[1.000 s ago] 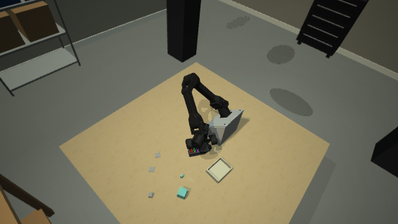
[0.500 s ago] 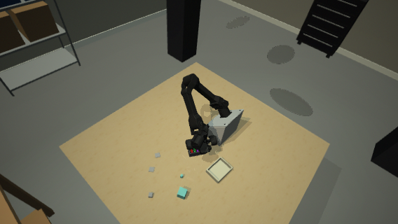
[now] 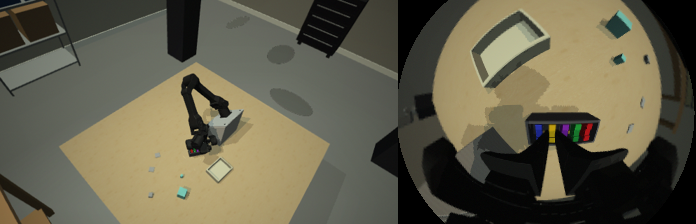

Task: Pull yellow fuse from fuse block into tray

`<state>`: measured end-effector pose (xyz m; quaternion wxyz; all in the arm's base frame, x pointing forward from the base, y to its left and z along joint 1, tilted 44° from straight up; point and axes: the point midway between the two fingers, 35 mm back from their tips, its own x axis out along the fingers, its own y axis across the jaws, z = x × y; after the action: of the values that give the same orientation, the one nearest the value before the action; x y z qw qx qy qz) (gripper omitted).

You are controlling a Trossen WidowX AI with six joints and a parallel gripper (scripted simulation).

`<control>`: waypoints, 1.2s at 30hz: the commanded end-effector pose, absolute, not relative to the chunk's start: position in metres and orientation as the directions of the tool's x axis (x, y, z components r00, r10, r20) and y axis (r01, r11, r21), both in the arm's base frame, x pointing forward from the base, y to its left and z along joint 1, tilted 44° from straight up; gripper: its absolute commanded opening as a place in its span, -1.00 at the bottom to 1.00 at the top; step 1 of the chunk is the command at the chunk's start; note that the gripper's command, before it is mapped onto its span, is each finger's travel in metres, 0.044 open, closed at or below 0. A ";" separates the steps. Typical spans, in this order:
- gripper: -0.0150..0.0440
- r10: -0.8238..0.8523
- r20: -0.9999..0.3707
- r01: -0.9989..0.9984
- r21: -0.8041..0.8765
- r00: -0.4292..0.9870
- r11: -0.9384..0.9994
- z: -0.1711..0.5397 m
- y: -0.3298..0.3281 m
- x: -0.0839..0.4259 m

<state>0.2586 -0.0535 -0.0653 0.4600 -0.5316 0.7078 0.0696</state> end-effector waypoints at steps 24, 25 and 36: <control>-0.49 -0.688 -0.726 -0.816 -0.391 -0.011 0.425 -0.056 -0.044 0.260; -0.49 -0.688 -0.726 -0.817 -0.391 -0.011 0.425 -0.056 -0.044 0.260; -0.49 -0.688 -0.726 -0.817 -0.390 -0.011 0.425 -0.052 -0.040 0.260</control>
<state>0.2586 -0.0421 -0.0535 0.4569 -0.5336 0.7082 0.0709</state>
